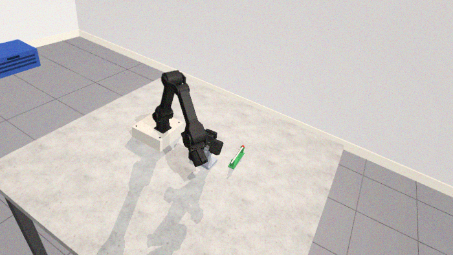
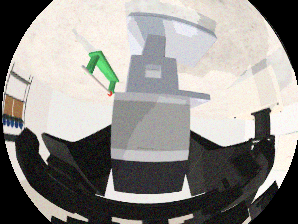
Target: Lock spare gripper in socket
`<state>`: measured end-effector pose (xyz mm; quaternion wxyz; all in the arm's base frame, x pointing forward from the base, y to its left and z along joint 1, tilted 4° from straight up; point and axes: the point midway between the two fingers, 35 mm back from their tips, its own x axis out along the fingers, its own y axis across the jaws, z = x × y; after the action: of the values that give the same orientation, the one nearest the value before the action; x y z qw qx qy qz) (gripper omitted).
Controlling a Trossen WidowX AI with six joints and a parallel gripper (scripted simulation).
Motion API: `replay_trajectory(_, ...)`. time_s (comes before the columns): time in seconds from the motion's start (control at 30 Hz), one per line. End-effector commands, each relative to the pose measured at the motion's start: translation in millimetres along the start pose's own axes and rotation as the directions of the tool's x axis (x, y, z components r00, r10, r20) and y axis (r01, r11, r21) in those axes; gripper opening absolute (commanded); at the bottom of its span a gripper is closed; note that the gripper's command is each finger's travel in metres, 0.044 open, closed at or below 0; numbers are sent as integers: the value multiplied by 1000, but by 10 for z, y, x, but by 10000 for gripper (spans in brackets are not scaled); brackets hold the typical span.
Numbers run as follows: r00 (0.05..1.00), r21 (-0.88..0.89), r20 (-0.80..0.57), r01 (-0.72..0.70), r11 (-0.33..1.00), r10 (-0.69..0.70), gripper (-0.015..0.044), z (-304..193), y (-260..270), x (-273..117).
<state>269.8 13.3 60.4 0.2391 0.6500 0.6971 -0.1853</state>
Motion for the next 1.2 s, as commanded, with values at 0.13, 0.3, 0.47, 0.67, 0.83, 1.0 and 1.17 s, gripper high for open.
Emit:
replay_trajectory(0.13, 1000, 1, -2, 0, 1000, 0, 0, 4, -2, 4)
replay_trajectory(0.3, 1000, 1, -2, 0, 1000, 0, 0, 4, -2, 4)
replay_trajectory(0.47, 1000, 1, -2, 0, 1000, 0, 79, 4, -2, 4)
replay_trajectory(0.67, 1000, 1, -2, 0, 1000, 0, 236, 4, -2, 4)
replay_trajectory(0.83, 1000, 1, -2, 0, 1000, 0, 368, 4, -2, 4)
replay_trajectory(1.0, 1000, 1, -2, 0, 1000, 0, 440, -4, -2, -1)
replay_trajectory(1.17, 1000, 4, -4, 1, 1000, -1, 440, -102, -7, -57)
